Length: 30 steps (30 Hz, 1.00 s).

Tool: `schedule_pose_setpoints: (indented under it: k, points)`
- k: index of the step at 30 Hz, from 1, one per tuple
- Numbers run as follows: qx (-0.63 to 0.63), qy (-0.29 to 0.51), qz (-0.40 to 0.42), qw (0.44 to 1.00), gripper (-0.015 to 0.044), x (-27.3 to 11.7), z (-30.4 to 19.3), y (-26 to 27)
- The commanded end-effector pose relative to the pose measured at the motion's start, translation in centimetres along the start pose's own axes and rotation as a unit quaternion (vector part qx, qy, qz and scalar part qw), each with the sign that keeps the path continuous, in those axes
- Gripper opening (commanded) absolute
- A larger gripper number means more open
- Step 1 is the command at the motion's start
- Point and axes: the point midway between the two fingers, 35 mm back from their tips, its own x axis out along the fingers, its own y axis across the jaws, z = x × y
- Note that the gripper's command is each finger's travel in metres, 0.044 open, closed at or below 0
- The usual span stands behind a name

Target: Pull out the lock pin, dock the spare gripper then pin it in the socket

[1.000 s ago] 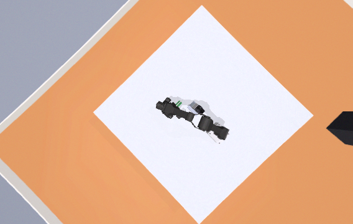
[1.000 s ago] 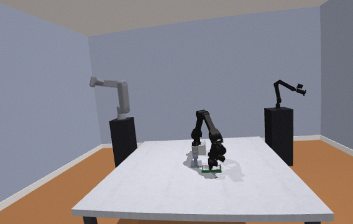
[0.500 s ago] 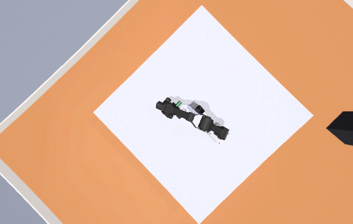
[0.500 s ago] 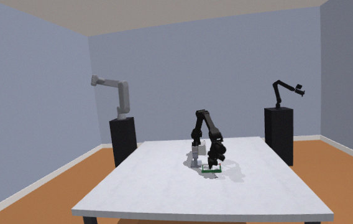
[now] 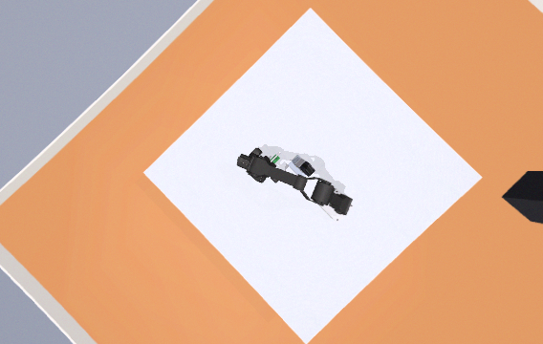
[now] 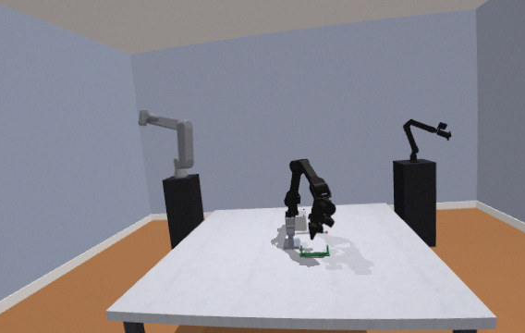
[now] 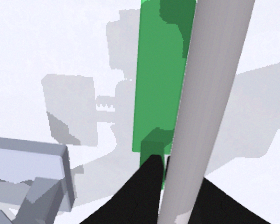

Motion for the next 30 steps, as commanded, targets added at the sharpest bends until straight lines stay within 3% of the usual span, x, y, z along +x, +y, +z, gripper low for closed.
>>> schedule_pose_setpoints:
  k: [1, 12, 30]
  points:
    - [0.000, 0.000, 0.001, 1.000, 0.0000, 0.1, 0.0, 0.0]
    - [0.002, 0.001, 0.002, 1.000, 0.0000, 0.1, 0.0, 0.2]
    - [0.004, -0.001, 0.005, 1.000, 0.0000, -1.5, 0.5, 5.6]
